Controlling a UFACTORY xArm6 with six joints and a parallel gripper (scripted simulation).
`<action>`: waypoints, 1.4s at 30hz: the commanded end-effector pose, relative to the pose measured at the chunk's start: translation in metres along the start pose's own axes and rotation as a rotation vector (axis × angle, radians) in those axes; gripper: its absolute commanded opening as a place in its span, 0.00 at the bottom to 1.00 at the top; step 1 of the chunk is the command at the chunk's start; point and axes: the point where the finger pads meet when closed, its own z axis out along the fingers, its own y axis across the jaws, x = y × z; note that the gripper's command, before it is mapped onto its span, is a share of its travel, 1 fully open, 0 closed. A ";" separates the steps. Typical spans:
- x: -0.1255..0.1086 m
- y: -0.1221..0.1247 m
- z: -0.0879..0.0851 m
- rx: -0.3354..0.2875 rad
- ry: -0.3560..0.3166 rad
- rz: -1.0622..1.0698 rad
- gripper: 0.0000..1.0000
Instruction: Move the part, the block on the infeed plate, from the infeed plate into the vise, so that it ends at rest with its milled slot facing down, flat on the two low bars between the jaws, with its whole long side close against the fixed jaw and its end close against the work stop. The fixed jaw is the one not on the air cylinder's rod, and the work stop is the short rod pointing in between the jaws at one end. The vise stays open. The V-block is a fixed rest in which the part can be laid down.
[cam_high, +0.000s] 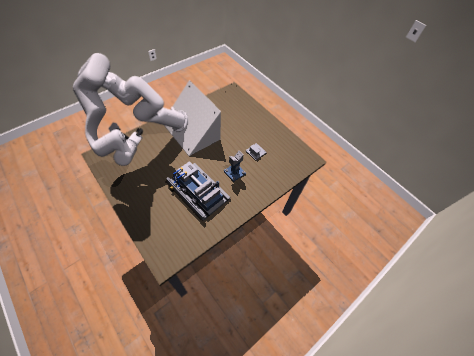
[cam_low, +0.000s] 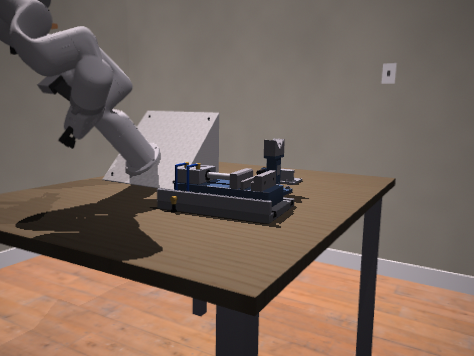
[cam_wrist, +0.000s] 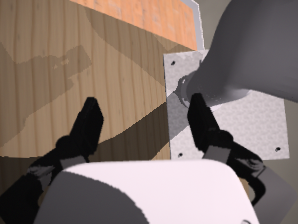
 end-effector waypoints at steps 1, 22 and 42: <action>-0.026 0.027 -0.004 0.005 -0.065 0.095 1.00; -0.143 0.153 -0.016 -0.020 -0.379 0.517 1.00; -0.232 0.251 -0.026 -0.042 -0.621 0.842 1.00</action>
